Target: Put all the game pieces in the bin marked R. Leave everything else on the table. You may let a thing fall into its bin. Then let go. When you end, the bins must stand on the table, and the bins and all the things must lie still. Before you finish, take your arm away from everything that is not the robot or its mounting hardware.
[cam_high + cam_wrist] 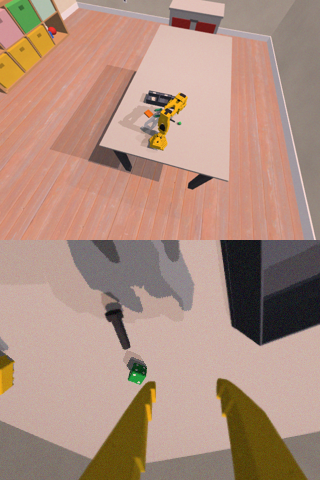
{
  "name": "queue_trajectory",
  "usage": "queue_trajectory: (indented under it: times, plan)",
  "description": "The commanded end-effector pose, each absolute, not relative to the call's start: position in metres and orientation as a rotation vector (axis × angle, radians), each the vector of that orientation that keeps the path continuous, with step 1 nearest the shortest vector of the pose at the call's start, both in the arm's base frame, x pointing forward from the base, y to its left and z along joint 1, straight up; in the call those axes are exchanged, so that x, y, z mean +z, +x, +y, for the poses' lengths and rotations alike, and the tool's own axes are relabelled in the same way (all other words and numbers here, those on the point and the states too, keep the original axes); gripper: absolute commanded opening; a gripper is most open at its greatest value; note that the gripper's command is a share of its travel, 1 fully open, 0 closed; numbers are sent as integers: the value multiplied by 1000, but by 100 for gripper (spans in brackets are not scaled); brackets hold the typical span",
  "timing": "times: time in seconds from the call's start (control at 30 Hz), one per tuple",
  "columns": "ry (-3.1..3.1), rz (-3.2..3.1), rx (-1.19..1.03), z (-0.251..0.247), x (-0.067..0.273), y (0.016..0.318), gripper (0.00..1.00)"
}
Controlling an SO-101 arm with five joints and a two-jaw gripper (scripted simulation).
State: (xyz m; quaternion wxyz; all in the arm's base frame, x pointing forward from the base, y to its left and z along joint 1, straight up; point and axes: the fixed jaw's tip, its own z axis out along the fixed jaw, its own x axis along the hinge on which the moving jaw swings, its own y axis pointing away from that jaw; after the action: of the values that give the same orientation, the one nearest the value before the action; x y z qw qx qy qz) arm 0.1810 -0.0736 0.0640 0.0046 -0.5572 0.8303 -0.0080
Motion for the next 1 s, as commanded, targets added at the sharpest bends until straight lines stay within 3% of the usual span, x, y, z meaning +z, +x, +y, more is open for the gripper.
queue_trajectory:
  times: [0.0, 0.37, 0.97]
  plan:
    - [-1799, 2521, -120, -84, 71, 173, 23]
    - [-1952, 2437, -83, -96, 64, 147, 23]
    - [-1998, 2407, -69, -99, 62, 139, 23]
